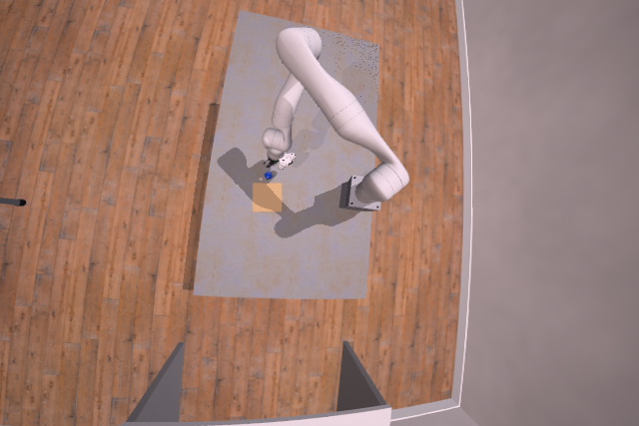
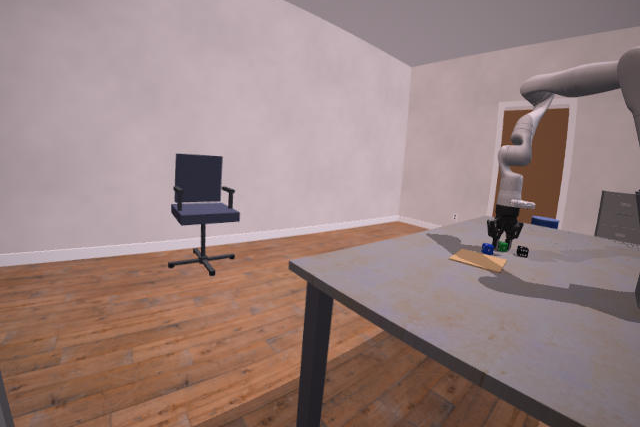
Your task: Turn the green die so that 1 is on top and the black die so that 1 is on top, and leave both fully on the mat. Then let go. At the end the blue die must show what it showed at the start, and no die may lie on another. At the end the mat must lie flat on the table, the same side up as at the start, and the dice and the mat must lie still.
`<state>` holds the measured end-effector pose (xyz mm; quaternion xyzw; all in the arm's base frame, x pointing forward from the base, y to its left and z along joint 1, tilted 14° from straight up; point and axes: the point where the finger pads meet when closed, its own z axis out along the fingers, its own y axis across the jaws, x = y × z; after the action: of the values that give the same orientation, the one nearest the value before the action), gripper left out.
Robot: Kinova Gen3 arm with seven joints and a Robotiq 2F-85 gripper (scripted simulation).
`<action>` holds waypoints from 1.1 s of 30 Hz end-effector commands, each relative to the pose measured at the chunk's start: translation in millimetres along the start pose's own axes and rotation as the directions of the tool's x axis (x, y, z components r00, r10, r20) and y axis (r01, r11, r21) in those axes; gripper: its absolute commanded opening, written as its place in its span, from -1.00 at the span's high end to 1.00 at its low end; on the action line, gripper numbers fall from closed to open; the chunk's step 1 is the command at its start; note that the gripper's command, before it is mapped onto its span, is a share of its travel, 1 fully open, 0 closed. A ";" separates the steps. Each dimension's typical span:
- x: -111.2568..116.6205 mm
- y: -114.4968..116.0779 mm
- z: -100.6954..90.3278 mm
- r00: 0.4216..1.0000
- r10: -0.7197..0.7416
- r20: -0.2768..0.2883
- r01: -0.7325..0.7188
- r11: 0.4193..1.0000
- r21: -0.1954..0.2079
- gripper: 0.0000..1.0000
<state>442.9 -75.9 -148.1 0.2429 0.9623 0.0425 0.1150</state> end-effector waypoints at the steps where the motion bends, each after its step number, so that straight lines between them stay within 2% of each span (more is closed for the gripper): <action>1: -0.4 0.2 -0.3 1.000 0.000 0.001 0.000 1.000 0.000 0.07; 28: -0.4 0.2 -0.3 1.000 0.000 0.001 0.000 1.000 0.000 0.07; 29: -0.4 0.2 -0.3 1.000 0.000 0.001 0.000 1.000 0.000 0.47; 33: -0.4 0.2 -0.3 1.000 0.000 0.001 0.000 1.000 0.000 0.47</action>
<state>442.8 -75.7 -148.1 0.2428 0.9623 0.0425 0.1149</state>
